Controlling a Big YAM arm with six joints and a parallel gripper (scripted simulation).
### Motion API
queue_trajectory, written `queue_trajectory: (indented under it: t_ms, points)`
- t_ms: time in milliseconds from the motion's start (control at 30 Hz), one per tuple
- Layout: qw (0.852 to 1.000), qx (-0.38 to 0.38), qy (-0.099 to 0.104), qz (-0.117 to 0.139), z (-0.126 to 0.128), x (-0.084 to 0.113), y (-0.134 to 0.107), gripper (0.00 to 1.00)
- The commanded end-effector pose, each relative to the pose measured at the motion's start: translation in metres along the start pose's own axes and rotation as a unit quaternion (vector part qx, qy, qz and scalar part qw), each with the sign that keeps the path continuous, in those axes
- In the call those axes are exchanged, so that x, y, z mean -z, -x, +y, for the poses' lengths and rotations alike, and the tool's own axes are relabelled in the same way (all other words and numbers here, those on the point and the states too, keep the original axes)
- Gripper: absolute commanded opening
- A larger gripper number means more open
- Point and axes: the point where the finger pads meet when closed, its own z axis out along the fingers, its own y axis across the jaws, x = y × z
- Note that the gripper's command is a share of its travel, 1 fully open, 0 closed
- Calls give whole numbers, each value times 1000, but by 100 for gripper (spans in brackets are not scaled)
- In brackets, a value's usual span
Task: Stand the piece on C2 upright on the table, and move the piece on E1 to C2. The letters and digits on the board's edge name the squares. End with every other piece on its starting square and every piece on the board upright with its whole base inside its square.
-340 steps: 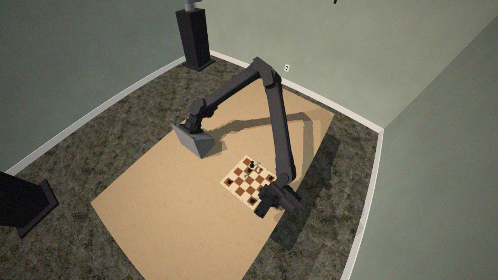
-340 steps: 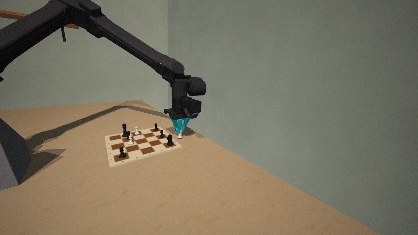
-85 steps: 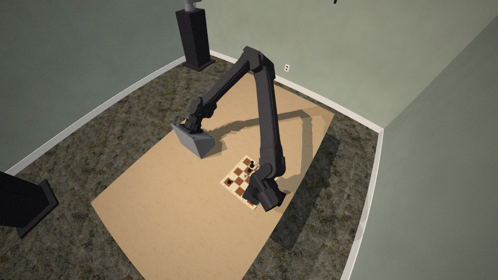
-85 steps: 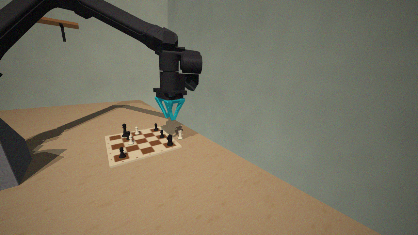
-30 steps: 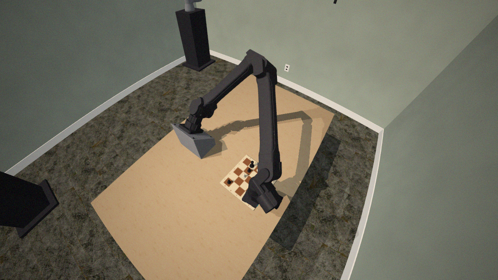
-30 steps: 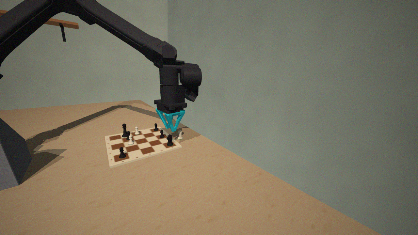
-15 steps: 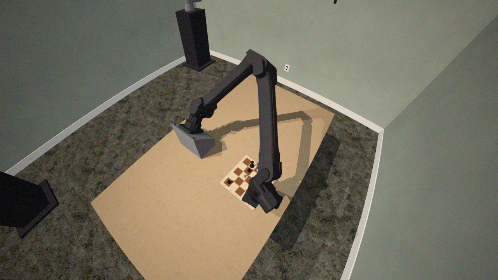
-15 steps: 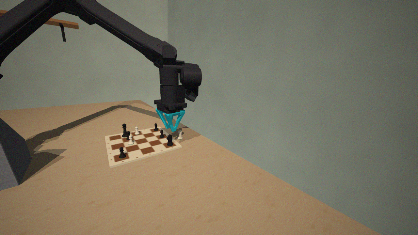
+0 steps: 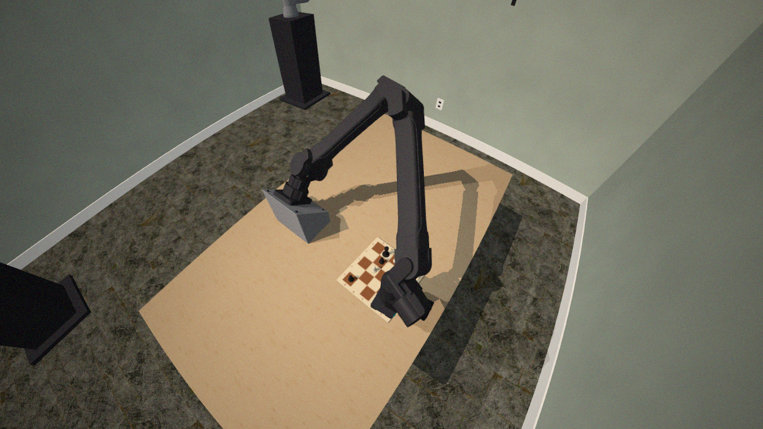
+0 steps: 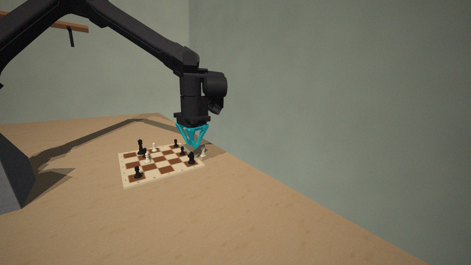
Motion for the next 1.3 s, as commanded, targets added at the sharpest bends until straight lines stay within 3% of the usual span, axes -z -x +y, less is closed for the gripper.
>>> queue_trajectory:
  t_ms: [0, 1267]
  points:
    - [1000, 1, 4, 10, 4, -14, 0, 36]
    - [1000, 2, 4, 11, 5, -16, -5, 36]
